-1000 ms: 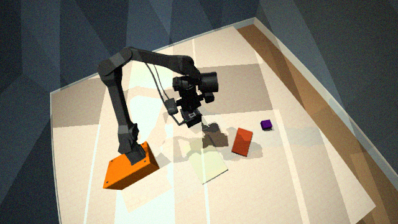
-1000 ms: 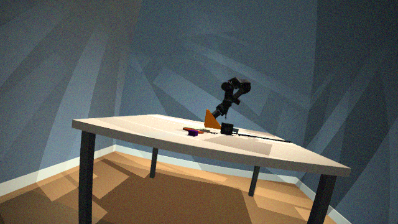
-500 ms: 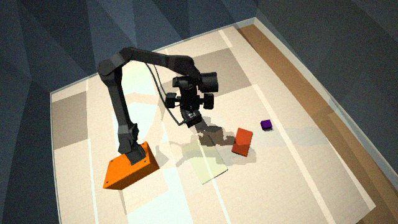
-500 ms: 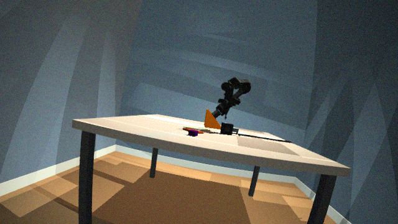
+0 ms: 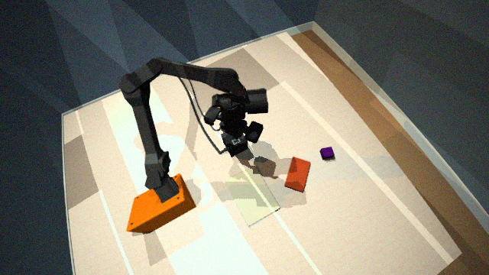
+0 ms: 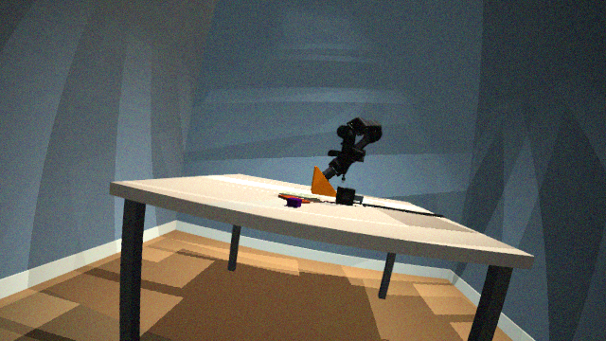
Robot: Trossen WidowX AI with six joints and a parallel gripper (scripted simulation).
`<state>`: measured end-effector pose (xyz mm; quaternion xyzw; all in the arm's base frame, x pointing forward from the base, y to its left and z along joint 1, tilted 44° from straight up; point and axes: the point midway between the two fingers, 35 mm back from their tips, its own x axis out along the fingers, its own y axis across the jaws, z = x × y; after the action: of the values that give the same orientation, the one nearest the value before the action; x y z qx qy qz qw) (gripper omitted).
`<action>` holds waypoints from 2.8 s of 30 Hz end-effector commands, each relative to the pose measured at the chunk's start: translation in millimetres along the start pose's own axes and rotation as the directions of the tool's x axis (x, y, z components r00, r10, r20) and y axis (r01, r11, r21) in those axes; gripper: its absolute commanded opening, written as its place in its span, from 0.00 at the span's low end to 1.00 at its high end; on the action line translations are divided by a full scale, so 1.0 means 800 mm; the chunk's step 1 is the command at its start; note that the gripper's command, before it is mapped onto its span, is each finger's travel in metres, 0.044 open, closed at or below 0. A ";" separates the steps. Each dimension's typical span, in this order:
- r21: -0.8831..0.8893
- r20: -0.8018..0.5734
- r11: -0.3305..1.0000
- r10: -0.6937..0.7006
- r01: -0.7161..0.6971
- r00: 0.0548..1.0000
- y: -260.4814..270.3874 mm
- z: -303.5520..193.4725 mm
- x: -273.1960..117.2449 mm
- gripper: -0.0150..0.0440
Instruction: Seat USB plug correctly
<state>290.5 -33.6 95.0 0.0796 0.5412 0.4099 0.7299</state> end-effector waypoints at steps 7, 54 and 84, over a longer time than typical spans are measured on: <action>0.252 0.000 0.968 -0.001 0.001 1.000 0.000 0.000 0.000 0.25; 0.996 0.000 0.085 -0.001 0.000 1.000 0.000 0.000 0.000 0.25; 0.789 0.000 -0.614 -0.001 0.000 1.000 0.000 0.000 0.000 0.25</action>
<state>290.6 -33.6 94.9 0.6848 0.6128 -0.2920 0.2651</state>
